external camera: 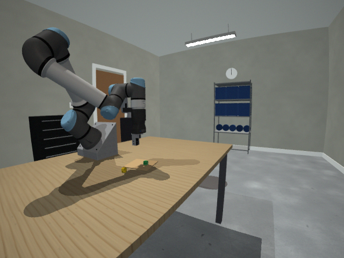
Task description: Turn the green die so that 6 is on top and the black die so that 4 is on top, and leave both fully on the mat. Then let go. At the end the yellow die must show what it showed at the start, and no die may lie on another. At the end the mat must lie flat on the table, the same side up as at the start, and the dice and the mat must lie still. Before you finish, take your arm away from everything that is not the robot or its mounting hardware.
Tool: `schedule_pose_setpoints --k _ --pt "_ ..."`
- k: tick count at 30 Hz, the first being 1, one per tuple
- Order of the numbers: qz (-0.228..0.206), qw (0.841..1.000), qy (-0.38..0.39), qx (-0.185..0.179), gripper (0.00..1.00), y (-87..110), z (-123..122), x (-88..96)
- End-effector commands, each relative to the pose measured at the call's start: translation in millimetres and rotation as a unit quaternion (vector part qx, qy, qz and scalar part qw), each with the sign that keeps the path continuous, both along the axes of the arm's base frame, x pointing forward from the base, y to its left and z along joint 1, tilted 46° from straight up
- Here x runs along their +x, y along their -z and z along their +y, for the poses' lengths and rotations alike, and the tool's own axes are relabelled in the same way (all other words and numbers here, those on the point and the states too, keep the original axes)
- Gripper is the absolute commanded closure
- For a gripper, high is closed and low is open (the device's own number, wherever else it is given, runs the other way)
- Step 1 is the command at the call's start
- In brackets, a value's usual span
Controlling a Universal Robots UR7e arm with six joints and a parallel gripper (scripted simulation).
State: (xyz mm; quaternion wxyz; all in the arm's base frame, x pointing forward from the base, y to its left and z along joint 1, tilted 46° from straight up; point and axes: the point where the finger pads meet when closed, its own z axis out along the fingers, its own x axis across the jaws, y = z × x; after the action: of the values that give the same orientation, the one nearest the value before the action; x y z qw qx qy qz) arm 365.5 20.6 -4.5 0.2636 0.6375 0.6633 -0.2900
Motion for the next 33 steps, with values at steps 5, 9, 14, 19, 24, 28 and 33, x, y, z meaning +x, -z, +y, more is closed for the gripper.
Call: schedule_pose_setpoints --k 5,9,14,19,24,28,33 --pt "0.000 1.000 0.000 0.000 0.60 1.6 -2 0.2" --pt "0.000 1.000 0.000 0.000 0.60 6.6 -7 0.0" --pt "0.000 1.000 0.000 0.000 0.60 17.8 -18 -0.3" --pt "0.000 1.000 0.000 0.000 0.60 32.3 -34 -0.6" --pt "0.000 1.000 0.000 0.000 0.60 41.2 -43 -0.9" --pt "0.000 1.000 0.000 0.000 0.60 51.9 -54 -1.2" --pt "0.000 1.000 0.000 0.000 0.60 61.5 -64 -1.4"
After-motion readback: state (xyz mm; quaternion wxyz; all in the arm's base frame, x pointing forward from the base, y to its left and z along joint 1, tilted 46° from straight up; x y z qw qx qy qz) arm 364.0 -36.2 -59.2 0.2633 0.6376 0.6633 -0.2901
